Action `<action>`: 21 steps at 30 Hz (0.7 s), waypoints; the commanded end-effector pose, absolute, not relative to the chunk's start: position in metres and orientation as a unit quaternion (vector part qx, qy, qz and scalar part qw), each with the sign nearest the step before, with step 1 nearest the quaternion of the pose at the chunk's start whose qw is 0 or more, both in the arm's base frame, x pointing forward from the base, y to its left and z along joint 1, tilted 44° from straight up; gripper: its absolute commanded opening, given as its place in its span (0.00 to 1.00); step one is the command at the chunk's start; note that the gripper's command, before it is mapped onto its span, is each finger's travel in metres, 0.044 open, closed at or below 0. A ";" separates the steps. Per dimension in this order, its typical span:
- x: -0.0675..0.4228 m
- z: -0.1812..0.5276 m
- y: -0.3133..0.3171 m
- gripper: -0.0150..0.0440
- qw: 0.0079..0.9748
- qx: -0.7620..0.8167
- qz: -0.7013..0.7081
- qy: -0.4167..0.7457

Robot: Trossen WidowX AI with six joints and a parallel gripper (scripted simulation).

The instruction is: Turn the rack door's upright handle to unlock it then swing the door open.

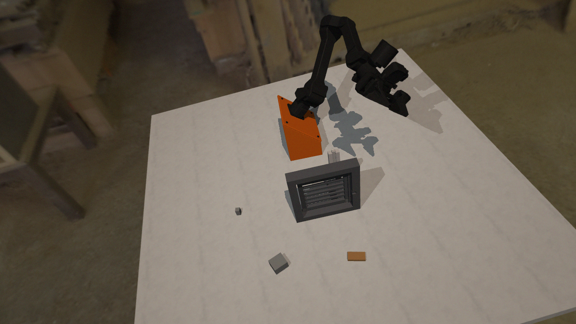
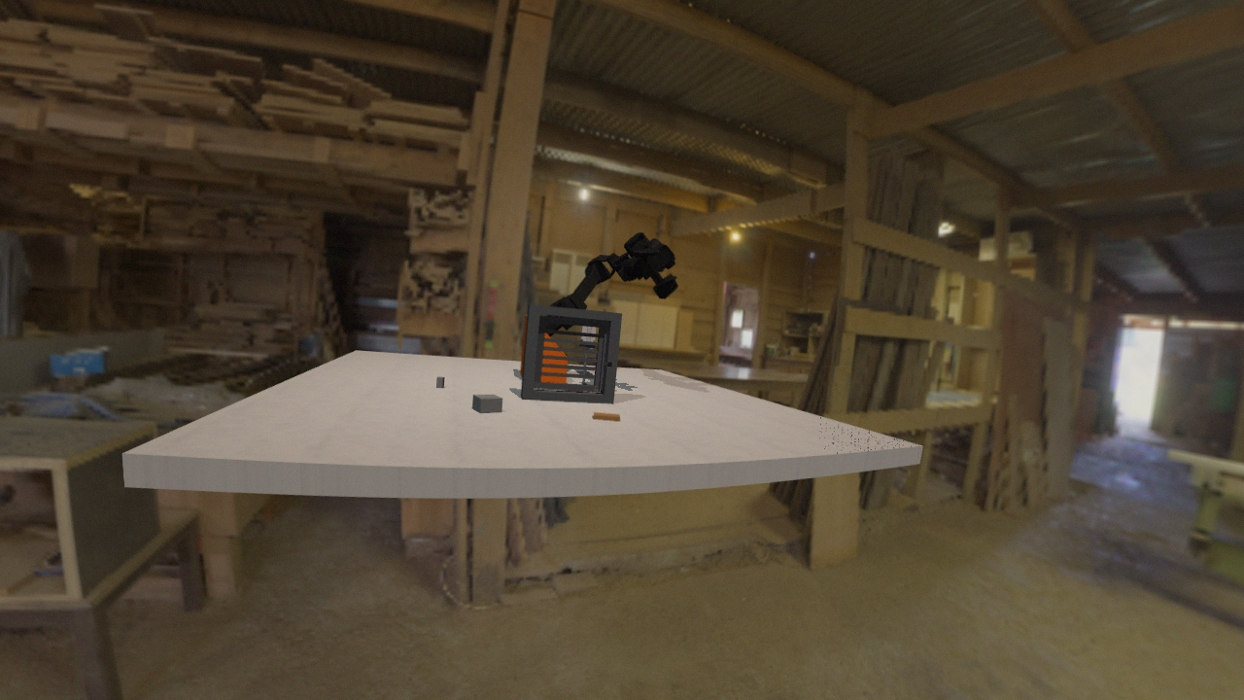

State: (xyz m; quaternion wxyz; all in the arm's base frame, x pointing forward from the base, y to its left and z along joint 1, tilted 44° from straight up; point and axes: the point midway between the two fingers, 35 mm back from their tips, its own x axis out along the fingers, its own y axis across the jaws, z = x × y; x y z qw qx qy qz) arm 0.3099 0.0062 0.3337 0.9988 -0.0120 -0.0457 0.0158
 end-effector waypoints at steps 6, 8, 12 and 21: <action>0.326 0.312 0.001 0.73 0.999 -0.029 0.023 0.027; 0.332 0.302 -0.001 0.73 0.997 -0.035 0.026 0.059; 0.342 0.281 -0.007 0.73 0.991 -0.042 0.036 0.123; 0.352 0.237 -0.020 0.73 0.963 -0.039 0.063 0.259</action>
